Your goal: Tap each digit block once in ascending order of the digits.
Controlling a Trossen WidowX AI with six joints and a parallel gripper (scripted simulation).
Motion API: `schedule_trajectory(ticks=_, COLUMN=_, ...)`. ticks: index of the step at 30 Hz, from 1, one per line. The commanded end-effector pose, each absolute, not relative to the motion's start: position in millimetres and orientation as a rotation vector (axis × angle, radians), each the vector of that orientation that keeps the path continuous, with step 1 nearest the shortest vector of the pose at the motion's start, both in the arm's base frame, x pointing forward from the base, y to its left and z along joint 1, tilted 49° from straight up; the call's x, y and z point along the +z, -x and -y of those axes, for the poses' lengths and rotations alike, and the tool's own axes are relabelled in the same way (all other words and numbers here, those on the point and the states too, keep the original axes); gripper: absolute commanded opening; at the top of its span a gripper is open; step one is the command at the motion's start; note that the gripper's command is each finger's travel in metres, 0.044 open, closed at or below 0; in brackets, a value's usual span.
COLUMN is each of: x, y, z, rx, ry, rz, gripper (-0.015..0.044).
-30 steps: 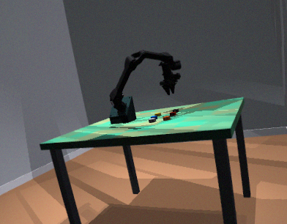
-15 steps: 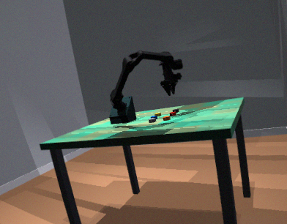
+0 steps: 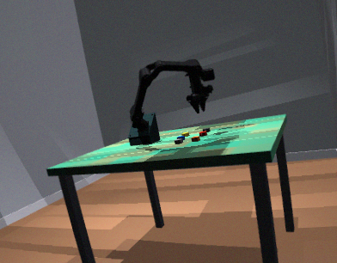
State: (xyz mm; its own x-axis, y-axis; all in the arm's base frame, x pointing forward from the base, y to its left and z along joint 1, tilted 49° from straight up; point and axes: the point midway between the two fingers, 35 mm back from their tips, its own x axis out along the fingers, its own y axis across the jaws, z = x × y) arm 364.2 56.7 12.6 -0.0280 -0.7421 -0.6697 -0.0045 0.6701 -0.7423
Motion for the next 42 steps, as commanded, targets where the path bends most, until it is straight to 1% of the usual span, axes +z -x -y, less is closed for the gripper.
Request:
schedule_trajectory(ticks=1, x=13.4, y=-363.8, z=-56.6, rx=-0.657, ry=0.658, rz=-1.5, gripper=0.04)
schedule_trajectory(ticks=14, x=16.3, y=-364.6, z=-54.3, rx=-0.657, ry=0.658, rz=-1.5, gripper=0.04)
schedule_trajectory(ticks=18, x=74.5, y=-373.3, z=-3.0, rx=-0.653, ry=0.658, rz=-1.5, gripper=0.04)
schedule_trajectory(ticks=22, x=116.2, y=-369.5, z=35.8, rx=-0.662, ry=0.664, rz=-1.5, gripper=0.04)
schedule_trajectory(ticks=42, x=117.6, y=-369.2, z=37.1, rx=-0.662, ry=0.664, rz=-1.5, gripper=0.04)
